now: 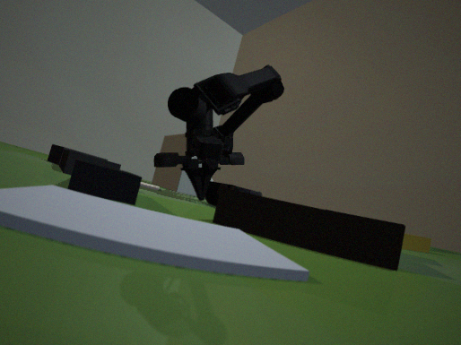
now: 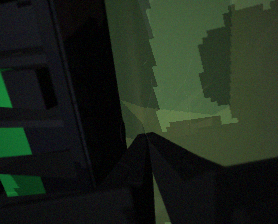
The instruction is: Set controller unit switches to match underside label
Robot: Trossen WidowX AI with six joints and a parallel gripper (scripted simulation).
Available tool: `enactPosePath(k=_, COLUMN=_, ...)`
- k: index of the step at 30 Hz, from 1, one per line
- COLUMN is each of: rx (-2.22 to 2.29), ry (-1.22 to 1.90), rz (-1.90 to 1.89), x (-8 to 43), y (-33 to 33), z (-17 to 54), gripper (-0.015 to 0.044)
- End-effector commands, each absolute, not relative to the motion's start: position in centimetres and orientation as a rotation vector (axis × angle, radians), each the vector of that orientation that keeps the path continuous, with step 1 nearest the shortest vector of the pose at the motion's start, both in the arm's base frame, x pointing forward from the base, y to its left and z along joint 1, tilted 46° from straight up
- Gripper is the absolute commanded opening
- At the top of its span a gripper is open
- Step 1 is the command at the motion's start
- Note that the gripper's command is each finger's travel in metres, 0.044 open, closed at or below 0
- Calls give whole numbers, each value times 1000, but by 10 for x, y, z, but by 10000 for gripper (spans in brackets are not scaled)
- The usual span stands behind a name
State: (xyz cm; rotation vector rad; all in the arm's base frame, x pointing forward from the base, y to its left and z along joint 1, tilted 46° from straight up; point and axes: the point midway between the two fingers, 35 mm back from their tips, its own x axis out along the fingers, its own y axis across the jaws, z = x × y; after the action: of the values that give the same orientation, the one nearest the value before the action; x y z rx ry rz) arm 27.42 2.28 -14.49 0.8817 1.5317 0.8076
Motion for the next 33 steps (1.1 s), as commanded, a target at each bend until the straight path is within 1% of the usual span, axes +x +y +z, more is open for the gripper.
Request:
enactPosePath(k=1, rx=885, ry=1526, rz=811, x=275, y=28, z=-139, gripper=0)
enactPosePath(k=33, rx=887, ry=1526, rz=813, x=285, y=54, z=-115, gripper=0)
